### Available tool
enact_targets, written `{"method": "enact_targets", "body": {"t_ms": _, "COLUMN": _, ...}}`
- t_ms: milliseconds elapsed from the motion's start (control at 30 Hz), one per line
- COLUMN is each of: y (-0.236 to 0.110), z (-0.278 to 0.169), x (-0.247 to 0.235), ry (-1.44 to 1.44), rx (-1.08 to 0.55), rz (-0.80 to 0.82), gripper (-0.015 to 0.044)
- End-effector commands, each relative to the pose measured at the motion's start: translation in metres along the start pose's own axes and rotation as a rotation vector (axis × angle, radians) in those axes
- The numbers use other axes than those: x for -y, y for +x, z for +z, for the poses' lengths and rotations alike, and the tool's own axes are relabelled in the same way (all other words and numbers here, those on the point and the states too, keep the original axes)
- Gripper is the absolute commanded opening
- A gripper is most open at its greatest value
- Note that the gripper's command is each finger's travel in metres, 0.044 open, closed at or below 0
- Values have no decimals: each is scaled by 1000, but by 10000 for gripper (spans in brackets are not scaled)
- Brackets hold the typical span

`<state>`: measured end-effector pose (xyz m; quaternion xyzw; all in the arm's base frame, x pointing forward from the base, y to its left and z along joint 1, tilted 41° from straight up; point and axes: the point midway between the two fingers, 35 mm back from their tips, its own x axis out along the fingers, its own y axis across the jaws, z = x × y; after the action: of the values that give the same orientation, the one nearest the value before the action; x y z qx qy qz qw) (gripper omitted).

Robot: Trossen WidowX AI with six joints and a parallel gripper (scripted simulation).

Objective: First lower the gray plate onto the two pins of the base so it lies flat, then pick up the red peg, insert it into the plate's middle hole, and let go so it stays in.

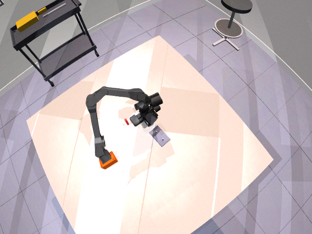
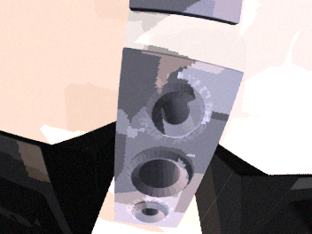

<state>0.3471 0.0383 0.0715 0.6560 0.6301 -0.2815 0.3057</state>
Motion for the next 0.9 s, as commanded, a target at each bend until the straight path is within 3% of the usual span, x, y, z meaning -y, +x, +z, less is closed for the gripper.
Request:
{"method": "enact_targets", "body": {"t_ms": 0, "y": -15, "z": 1, "x": -5, "ry": 3, "rx": 4, "rz": 14, "gripper": 0}}
{"method": "enact_targets", "body": {"t_ms": 867, "y": -99, "z": 7, "x": 0, "ry": 81, "rx": 0, "rz": 23, "gripper": 0}}
